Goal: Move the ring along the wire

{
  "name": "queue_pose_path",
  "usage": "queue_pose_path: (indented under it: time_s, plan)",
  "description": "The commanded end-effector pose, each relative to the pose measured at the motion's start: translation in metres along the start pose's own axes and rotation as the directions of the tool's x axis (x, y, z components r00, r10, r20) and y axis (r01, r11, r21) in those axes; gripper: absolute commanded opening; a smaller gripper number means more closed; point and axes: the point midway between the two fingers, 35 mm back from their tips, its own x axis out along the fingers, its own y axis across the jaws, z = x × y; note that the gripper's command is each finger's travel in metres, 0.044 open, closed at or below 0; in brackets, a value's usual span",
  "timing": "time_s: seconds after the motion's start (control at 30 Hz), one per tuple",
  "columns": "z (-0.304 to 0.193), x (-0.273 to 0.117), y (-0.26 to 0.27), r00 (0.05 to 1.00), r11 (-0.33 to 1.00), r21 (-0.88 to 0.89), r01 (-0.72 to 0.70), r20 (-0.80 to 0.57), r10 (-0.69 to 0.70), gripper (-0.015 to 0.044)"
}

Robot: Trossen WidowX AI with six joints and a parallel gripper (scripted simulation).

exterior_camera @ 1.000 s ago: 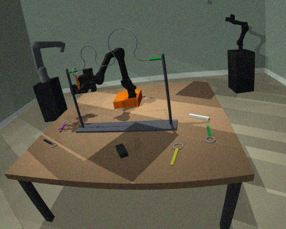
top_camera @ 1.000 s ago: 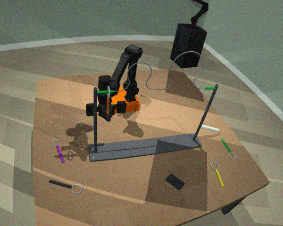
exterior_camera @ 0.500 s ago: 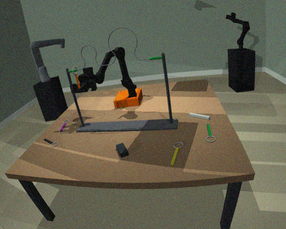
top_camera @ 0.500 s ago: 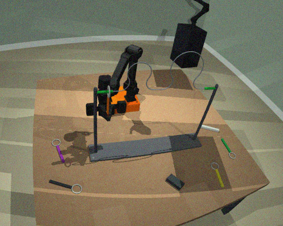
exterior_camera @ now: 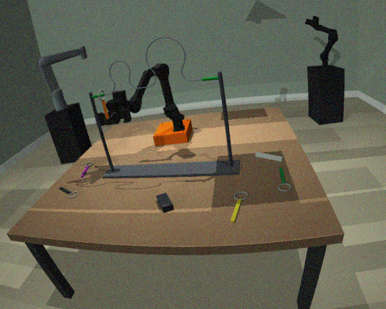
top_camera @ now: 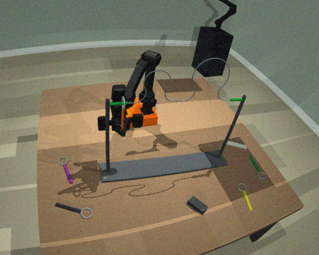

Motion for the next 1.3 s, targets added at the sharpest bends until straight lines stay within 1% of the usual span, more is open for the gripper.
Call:
queue_pose_path:
  time_s: [0.0,0.73,1.03,1.27]
  plan:
    - [0.000,0.000,0.004,1.000,1.000,-0.004,0.004,0.000,-0.004,-0.0150]
    - [0.000,0.000,0.029,1.000,1.000,0.023,0.003,0.000,-0.003,-0.0150]
    - [0.001,0.000,0.045,1.000,0.997,0.082,0.003,0.000,-0.003,-0.0150]
    - [0.002,0.000,0.063,1.000,0.985,0.170,0.003,0.000,-0.003,-0.0150]
